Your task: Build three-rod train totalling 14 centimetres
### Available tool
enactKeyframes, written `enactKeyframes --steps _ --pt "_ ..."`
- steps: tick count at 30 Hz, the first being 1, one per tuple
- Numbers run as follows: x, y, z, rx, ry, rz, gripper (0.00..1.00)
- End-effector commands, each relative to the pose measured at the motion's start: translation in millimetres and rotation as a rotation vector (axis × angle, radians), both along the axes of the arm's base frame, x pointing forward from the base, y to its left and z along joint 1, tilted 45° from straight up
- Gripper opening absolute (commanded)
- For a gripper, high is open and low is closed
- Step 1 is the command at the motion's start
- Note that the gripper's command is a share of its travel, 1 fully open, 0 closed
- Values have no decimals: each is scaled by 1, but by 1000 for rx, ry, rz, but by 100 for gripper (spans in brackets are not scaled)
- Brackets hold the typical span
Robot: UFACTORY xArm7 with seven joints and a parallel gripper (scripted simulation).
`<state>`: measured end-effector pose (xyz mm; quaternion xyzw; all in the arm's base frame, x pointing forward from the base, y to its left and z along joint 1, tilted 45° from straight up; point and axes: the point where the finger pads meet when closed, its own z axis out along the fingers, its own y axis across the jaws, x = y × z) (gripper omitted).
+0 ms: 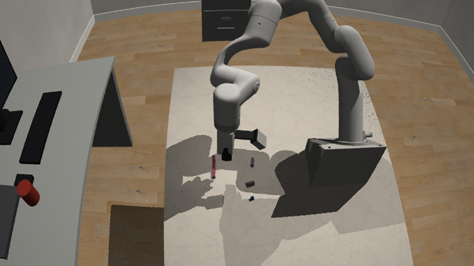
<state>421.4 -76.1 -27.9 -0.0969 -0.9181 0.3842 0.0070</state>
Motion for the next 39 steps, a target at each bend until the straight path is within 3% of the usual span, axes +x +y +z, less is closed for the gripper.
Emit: enactKeyframes --steps 1,19,39 --pt "3 -5 9 4 -10 -2 15" --pt "2 -10 4 4 -10 -2 15" --pt "-3 -59 -45 4 -10 -2 15"
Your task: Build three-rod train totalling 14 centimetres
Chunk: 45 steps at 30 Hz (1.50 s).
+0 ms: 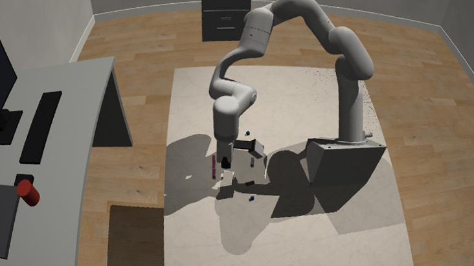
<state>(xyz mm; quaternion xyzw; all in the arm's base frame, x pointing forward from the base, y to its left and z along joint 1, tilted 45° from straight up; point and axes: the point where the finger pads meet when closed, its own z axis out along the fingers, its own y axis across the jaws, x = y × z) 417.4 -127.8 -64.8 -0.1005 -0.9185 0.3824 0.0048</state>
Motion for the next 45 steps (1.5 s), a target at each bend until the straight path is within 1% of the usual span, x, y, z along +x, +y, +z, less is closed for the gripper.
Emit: enactKeyframes --steps 1,8,45 --pt "1 -9 -10 1 -3 2 15" --pt "0 -15 -16 1 -3 2 15" --pt "0 -15 -16 1 -3 2 15"
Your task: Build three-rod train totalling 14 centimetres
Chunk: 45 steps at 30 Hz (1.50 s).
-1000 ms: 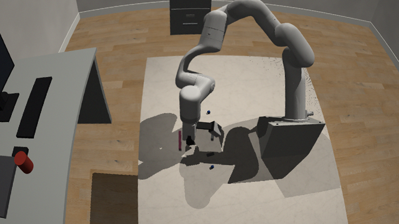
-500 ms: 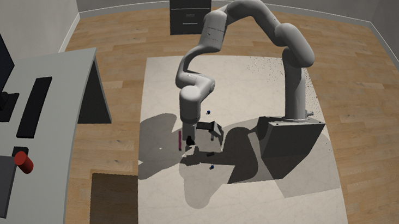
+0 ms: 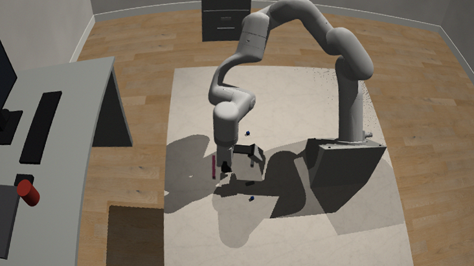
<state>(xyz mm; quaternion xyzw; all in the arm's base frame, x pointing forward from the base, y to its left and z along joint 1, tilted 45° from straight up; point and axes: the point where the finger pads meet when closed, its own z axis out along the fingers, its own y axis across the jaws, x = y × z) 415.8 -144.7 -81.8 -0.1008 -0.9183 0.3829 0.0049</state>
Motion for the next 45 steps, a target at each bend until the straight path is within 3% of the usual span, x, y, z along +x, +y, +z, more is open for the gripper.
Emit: enactKeyframes --steps 1,45 --pt "2 2 1 2 -3 3 15" --pt "1 -6 -8 2 -3 3 15"
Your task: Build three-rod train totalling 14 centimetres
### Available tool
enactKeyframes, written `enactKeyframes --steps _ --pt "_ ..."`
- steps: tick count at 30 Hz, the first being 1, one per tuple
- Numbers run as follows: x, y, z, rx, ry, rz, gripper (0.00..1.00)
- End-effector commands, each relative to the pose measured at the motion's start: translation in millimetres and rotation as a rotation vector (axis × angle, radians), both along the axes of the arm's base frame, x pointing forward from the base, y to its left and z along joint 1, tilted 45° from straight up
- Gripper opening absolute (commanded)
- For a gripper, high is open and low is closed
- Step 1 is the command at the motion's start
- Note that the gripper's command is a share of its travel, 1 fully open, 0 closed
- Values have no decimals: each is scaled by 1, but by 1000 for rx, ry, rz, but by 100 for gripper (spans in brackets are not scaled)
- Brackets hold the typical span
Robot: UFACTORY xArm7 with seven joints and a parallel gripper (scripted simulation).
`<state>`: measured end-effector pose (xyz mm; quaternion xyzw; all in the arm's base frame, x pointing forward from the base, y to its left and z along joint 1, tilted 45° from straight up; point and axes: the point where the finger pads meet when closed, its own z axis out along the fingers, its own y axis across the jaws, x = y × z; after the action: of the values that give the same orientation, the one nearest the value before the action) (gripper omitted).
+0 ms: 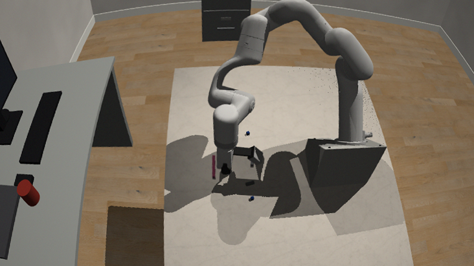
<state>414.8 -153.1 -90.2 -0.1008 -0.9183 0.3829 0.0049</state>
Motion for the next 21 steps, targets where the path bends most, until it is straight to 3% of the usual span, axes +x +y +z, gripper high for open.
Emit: enactKeyframes --steps 1,16,21 --pt "2 2 0 2 -3 3 15" --pt "2 2 0 2 -3 3 15" --pt "2 2 0 2 -3 3 23"
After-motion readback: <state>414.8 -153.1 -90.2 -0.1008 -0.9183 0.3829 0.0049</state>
